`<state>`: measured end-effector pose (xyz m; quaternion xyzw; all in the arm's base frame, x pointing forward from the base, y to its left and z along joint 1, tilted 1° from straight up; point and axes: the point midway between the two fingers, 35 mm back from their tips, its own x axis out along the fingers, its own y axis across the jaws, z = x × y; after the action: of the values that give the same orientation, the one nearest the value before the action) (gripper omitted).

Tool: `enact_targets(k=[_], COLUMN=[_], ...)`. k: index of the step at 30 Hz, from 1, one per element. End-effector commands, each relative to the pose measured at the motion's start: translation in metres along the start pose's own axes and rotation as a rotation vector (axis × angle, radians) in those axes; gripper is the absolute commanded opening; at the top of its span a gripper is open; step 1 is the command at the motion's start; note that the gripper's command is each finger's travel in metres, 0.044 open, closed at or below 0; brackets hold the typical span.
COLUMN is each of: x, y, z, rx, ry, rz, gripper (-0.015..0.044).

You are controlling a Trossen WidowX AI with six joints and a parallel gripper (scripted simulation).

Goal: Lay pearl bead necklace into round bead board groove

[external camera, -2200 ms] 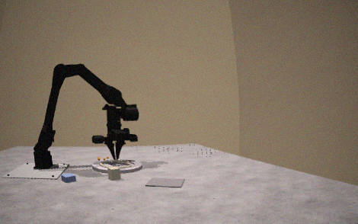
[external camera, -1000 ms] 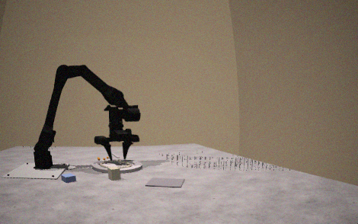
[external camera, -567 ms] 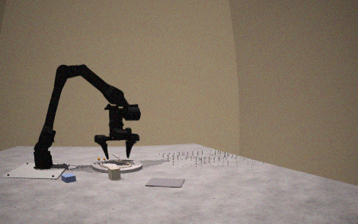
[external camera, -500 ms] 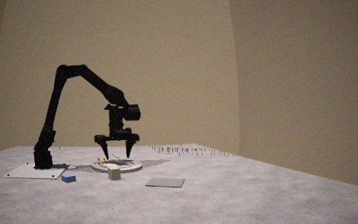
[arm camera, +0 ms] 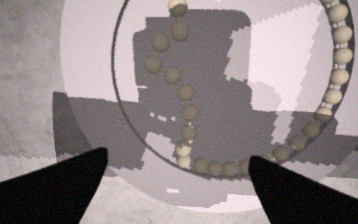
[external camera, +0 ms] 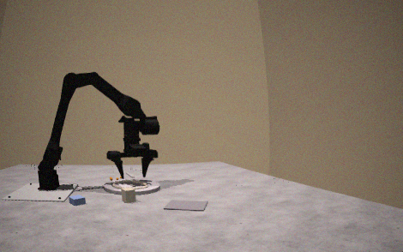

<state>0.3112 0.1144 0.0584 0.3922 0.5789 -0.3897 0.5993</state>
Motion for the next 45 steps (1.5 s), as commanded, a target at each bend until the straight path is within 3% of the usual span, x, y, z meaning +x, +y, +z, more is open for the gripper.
enact_targets(k=[1, 7, 8, 12, 20, 25, 45], x=[-0.007, -0.021, -0.023, -0.029, -0.013, -0.021, 0.010], y=[0.005, 0.009, 0.008, 0.007, 0.007, 0.009, 0.007], z=[0.024, 0.069, 0.076, 0.094, 0.094, 0.093, 0.094], rx=[0.001, -0.013, -0.015, -0.019, -0.019, -0.016, -0.019], ry=[-0.001, -0.006, -0.007, -0.008, -0.008, -0.010, -0.008], rz=[0.001, 0.003, 0.003, 0.001, 0.001, 0.013, 0.001], gripper=[0.0282, 0.0125, 0.0120, 0.0120, 0.0120, 0.0120, 0.0120])
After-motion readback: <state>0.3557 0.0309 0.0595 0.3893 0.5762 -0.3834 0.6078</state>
